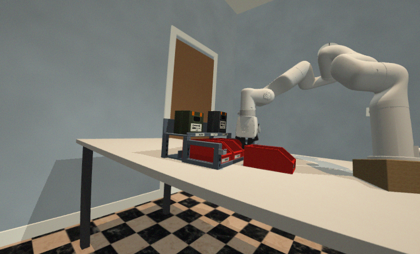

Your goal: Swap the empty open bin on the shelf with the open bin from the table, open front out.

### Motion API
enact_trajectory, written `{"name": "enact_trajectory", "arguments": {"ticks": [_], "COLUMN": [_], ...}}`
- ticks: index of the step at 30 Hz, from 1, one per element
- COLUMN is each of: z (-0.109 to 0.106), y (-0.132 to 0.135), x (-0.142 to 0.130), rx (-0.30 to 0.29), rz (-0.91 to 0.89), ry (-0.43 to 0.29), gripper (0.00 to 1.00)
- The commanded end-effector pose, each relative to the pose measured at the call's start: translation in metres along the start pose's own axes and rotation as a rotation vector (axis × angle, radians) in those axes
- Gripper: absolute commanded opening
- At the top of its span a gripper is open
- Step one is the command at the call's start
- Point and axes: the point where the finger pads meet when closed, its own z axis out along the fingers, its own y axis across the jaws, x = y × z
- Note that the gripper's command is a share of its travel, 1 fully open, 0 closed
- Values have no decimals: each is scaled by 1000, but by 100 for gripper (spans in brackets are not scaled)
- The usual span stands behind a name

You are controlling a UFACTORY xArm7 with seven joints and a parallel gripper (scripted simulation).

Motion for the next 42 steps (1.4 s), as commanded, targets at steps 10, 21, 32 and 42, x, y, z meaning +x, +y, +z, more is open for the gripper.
{"name": "enact_trajectory", "arguments": {"ticks": [10, 21, 32, 42], "z": [-2, -2, -2, -7], "y": [-1, -1, -1, -1], "x": [0, 0, 0, 0], "rx": [4, 4, 4, 4], "rz": [-1, -1, -1, -1], "ry": [0, 0, 0, 0], "gripper": [0, 0, 0, 0]}}
